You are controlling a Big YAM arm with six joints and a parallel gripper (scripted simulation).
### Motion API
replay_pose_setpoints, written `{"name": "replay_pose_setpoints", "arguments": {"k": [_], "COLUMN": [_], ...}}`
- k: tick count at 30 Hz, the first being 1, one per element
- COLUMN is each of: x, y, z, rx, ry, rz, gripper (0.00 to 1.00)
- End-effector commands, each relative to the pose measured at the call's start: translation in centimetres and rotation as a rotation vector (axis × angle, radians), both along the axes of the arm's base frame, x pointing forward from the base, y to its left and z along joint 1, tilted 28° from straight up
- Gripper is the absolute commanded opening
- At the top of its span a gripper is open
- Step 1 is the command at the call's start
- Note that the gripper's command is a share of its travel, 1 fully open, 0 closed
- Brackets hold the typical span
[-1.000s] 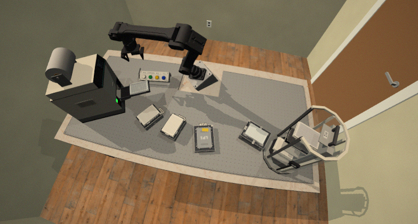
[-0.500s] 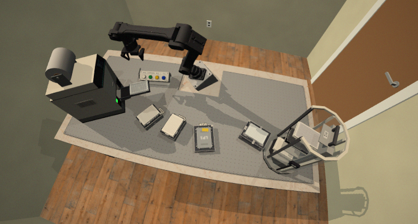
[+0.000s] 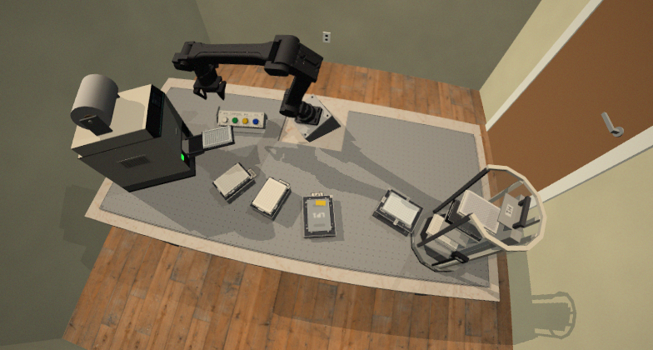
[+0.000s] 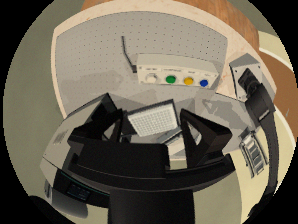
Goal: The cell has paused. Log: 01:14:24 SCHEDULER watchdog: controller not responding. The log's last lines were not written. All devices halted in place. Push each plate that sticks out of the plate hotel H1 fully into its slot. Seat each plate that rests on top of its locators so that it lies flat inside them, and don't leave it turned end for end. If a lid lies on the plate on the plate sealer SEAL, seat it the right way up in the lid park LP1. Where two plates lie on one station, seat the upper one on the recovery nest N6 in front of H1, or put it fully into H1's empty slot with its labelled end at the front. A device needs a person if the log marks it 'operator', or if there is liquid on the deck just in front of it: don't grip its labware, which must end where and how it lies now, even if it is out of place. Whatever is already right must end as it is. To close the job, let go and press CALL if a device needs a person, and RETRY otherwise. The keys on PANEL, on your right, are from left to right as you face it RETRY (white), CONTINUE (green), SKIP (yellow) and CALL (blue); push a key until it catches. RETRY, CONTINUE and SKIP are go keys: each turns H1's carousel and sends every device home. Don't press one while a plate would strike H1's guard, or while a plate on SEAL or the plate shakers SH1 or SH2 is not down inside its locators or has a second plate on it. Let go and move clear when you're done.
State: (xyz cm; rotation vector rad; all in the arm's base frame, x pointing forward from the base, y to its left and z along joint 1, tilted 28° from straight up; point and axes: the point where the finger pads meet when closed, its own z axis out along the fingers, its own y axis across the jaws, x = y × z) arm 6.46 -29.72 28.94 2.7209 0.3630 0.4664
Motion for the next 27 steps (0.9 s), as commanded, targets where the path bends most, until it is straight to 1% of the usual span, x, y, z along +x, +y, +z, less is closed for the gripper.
{"name": "replay_pose_setpoints", "arguments": {"k": [1,6,8,15,20,21,23,25,27], "x": [1.0,2.0,2.0,3.3,3.3,3.0,3.0,3.0,3.0], "y": [-1.1,-1.8,-1.8,-2.8,-2.8,-3.2,-3.2,-3.2,-3.2], "z": [-2.0,-4.2,-4.2,-7.4,-7.4,-5.7,-5.7,-5.7,-5.7], "rx": [0.014,0.014,0.014,0.015,0.015,-0.019,-0.019,-0.019,-0.019], "ry": [-0.005,-0.005,-0.005,-0.005,-0.006,-0.009,-0.009,-0.009,-0.009], "rz": [-0.006,-0.006,-0.006,-0.006,-0.007,-0.008,-0.008,-0.008,-0.008], "gripper": [0.80,0.70,0.70,0.56,0.46,0.44,0.40,0.40,0.36]}}
